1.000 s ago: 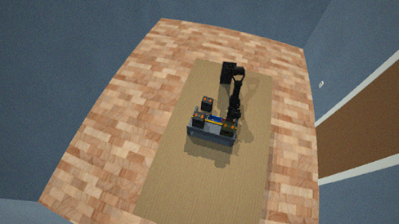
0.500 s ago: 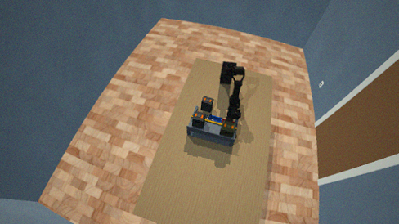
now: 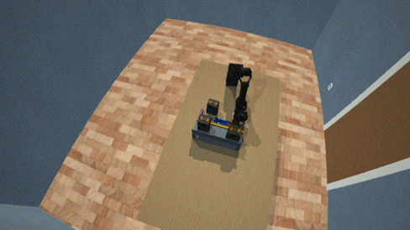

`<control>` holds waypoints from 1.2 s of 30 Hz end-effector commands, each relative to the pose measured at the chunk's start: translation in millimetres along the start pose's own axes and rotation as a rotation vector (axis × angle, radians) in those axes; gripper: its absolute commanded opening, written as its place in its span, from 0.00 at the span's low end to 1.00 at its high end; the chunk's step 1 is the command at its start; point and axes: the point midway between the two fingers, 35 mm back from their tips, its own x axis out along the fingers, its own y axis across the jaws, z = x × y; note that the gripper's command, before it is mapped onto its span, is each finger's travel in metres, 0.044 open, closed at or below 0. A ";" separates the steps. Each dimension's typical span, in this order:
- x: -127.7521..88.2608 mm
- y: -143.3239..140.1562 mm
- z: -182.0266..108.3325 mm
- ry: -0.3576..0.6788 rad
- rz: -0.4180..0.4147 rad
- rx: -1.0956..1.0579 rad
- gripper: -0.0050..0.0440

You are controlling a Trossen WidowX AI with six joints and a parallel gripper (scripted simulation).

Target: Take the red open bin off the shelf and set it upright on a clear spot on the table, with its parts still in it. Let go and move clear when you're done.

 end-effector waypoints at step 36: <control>-21.3 -13.8 2.0 -0.008 -0.038 0.003 0.10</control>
